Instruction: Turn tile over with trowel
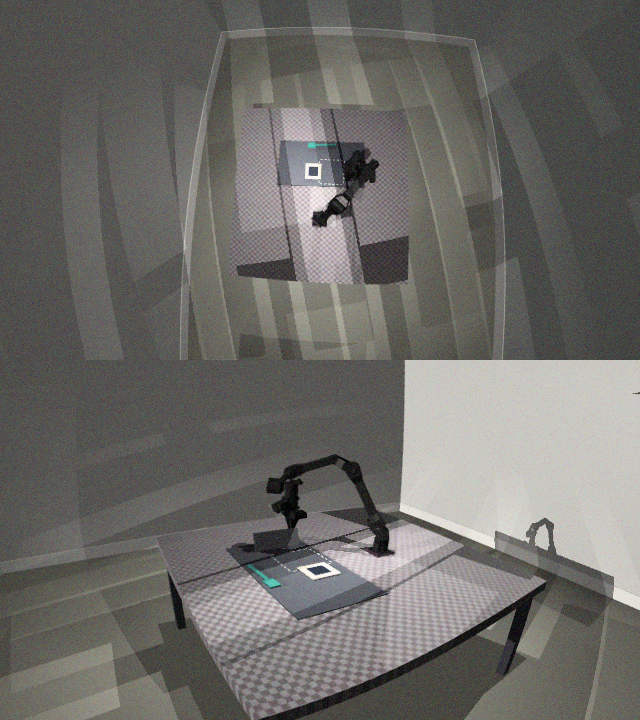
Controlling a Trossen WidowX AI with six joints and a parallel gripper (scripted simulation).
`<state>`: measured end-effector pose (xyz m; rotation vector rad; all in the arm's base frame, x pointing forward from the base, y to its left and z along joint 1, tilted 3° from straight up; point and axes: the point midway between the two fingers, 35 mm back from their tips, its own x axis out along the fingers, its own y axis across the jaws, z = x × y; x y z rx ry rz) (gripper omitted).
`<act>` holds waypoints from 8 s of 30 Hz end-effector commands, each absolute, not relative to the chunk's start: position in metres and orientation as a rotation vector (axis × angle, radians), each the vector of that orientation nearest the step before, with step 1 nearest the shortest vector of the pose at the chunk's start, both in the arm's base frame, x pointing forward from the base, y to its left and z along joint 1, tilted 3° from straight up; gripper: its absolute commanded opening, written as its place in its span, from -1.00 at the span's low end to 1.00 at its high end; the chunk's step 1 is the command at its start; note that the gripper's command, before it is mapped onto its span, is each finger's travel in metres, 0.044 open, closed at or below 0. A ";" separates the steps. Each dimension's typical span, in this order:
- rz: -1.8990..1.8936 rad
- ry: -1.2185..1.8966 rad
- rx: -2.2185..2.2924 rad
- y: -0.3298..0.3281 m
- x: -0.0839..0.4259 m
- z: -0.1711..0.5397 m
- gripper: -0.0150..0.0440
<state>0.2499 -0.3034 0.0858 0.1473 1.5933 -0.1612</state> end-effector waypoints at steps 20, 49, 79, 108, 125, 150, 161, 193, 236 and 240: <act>-0.157 1.589 0.149 -0.254 0.261 0.086 -0.15; -0.156 1.593 0.149 -0.258 0.263 0.093 -0.15; -0.165 1.589 0.155 -0.308 0.249 0.104 -0.33; -0.165 1.589 0.155 -0.308 0.249 0.104 -0.15; -0.165 1.589 0.155 -0.308 0.249 0.104 -0.49; -0.161 1.581 0.156 -0.236 0.344 0.131 0.42; -0.161 1.582 0.158 -0.235 0.346 0.128 0.42; -0.162 1.582 0.157 -0.238 0.346 0.088 0.02; -0.635 1.494 0.622 -0.238 0.346 0.088 -0.05; -0.726 1.464 0.712 -0.238 0.346 0.088 -0.05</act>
